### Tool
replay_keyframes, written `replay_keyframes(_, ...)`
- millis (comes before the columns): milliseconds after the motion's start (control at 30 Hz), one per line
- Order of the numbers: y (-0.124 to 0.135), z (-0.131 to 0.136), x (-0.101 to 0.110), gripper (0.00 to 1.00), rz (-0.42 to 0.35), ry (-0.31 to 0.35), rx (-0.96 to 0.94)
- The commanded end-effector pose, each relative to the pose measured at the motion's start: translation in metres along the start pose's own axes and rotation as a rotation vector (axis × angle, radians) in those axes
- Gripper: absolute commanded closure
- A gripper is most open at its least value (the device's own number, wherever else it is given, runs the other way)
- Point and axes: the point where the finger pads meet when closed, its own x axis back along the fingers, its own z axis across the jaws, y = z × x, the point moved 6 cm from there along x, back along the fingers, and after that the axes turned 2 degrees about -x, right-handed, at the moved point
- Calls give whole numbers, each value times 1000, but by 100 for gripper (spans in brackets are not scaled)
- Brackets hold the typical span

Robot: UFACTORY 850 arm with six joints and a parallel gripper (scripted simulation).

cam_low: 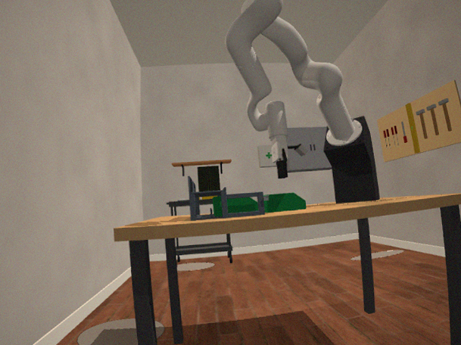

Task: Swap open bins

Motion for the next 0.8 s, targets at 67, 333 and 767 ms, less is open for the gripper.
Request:
replay_keyframes(67, 0, 0, 1, 74, 0, 0, 0)
replay_keyframes(333, 0, 0, 2, 74, 0, 0, 0)
replay_keyframes(767, 0, 0, 2, 100, 0, 0, 0)
